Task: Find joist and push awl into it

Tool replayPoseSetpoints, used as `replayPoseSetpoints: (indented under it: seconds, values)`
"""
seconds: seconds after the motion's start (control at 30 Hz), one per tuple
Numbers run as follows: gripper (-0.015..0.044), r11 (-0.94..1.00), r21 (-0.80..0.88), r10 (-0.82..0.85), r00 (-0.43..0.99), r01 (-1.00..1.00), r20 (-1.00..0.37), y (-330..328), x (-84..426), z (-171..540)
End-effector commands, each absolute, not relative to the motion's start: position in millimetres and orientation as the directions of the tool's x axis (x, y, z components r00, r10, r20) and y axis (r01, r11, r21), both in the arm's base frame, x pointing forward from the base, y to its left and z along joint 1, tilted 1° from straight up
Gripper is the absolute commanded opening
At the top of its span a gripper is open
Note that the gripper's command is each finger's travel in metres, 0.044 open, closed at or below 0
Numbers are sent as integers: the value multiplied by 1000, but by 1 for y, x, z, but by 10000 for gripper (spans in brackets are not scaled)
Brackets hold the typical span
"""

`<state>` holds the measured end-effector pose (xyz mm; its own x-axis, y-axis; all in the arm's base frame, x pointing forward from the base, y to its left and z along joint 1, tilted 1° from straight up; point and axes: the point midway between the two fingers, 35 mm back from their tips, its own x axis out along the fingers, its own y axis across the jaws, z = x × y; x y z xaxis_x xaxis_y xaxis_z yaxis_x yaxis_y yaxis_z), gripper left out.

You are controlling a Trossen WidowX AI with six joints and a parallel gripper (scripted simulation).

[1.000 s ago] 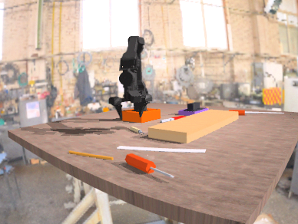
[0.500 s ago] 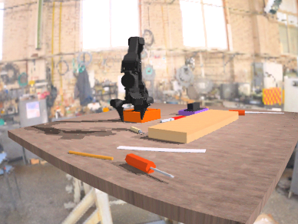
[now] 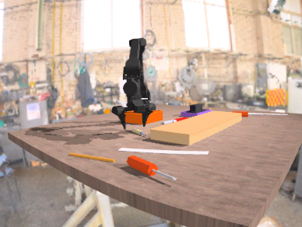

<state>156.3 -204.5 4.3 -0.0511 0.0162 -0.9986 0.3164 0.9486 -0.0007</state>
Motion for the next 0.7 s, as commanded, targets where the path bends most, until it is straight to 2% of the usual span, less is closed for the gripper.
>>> replayPoseSetpoints:
  seconds: [0.0, 0.27, 0.67]
  values:
    - [440, 947, 0, 19, -56, 322, -998, -203, 155, -3]
    - [440, 947, 0, 19, -56, 322, -998, -203, 155, -12]
    - [125, 947, 0, 19, -56, 322, -998, -203, 155, -12]
